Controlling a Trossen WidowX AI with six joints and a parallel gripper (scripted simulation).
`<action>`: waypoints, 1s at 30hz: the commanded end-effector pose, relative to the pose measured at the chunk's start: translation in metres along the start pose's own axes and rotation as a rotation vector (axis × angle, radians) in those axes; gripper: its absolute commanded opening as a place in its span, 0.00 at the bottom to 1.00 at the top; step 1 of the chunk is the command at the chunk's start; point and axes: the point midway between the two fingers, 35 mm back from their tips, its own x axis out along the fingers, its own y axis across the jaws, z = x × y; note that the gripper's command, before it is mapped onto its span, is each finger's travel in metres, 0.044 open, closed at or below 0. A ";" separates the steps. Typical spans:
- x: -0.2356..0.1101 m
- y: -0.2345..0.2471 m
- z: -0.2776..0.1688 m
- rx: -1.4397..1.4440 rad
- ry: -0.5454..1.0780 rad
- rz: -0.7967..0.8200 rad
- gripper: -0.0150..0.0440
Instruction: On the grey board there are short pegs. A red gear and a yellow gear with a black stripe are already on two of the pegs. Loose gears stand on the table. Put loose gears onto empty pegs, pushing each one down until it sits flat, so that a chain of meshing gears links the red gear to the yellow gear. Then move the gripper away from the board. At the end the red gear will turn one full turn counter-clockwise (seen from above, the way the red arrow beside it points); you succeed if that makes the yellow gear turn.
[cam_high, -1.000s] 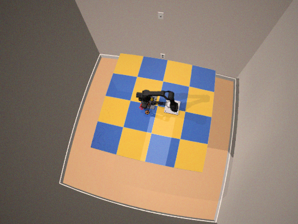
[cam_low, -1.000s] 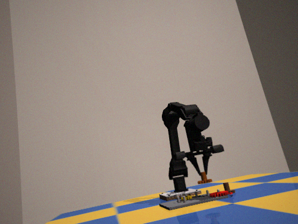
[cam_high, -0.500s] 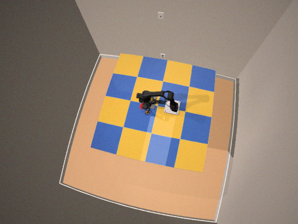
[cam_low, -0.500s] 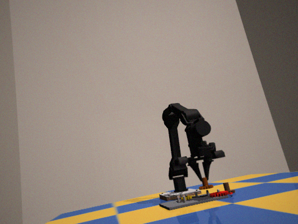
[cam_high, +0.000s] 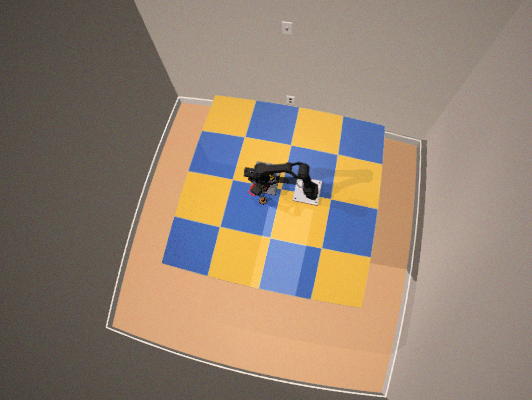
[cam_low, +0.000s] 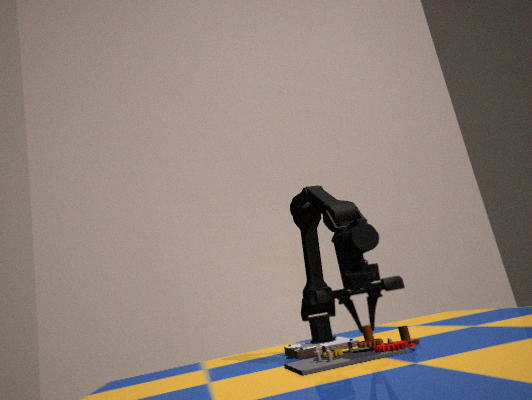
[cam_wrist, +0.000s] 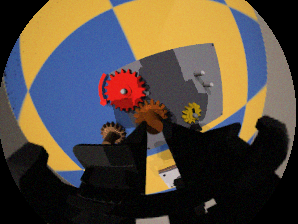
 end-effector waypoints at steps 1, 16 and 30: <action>0.001 0.000 0.000 0.069 -0.001 0.003 0.25; 0.006 0.001 0.000 -0.123 -0.001 0.003 0.25; 0.007 0.000 0.000 -0.244 -0.001 0.003 0.48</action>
